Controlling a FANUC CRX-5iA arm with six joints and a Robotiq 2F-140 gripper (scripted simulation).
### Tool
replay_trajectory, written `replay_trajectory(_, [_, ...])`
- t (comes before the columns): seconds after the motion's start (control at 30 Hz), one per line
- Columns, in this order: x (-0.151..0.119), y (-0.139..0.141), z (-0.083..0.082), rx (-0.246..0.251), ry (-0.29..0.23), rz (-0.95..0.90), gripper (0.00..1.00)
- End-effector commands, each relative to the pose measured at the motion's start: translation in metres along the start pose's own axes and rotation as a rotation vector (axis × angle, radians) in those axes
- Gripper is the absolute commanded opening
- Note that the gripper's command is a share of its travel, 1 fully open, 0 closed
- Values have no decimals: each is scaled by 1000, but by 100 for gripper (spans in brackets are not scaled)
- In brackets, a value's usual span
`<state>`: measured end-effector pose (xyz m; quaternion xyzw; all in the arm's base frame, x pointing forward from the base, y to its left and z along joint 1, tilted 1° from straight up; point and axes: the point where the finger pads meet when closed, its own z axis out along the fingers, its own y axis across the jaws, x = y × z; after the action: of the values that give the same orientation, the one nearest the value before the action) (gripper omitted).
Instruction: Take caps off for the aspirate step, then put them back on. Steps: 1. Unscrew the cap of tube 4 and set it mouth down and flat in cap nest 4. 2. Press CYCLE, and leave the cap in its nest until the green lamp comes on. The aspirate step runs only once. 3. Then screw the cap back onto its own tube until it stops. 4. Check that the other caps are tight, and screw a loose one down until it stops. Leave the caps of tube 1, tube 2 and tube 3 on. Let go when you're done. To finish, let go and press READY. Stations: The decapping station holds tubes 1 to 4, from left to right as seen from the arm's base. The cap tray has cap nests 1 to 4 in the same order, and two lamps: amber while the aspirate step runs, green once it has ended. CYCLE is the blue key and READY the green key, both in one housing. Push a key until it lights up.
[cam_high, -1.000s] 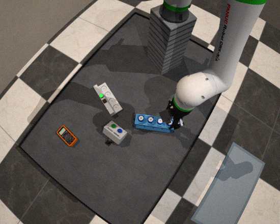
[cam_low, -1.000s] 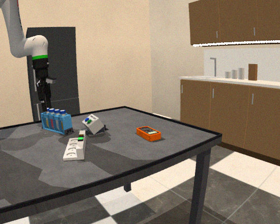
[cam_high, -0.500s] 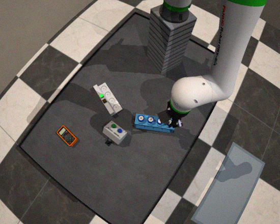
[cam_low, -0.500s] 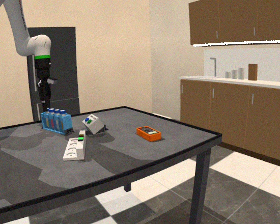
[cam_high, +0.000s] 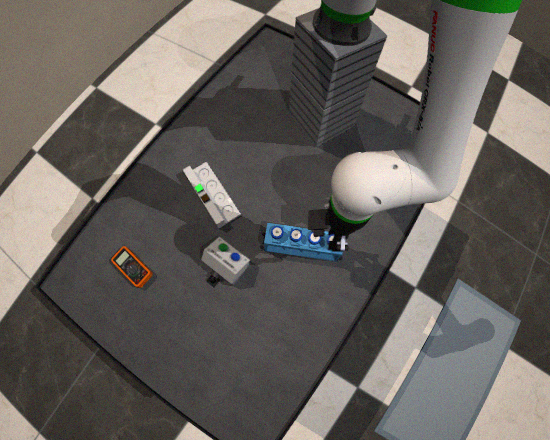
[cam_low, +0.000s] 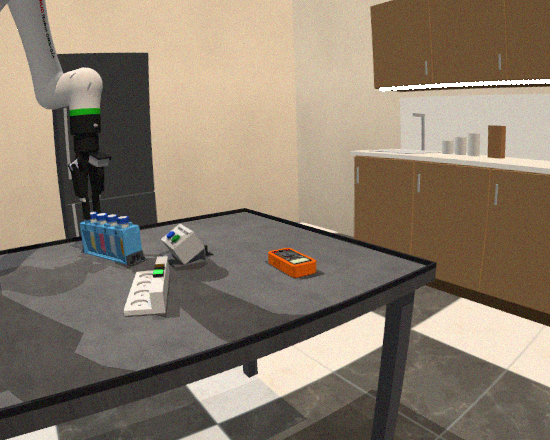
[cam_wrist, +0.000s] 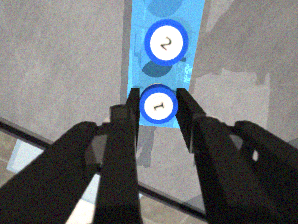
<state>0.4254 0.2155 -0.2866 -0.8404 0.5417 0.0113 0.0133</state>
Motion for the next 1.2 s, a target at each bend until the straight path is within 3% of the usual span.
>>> replay_trajectory(0.0, [0,-1,-1,7,23,209,30])
replay_trajectory(0.17, [0,-1,0,10,22,459,30])
replay_trajectory(0.33, [0,-1,0,11,21,581,30])
replay_trajectory(0.5, [0,-1,0,11,21,581,30])
replay_trajectory(0.53, [0,-1,0,11,21,581,41])
replay_trajectory(0.93, [0,-1,0,11,21,581,41])
replay_trajectory(1.17, [-1,-1,-21,11,21,581,41])
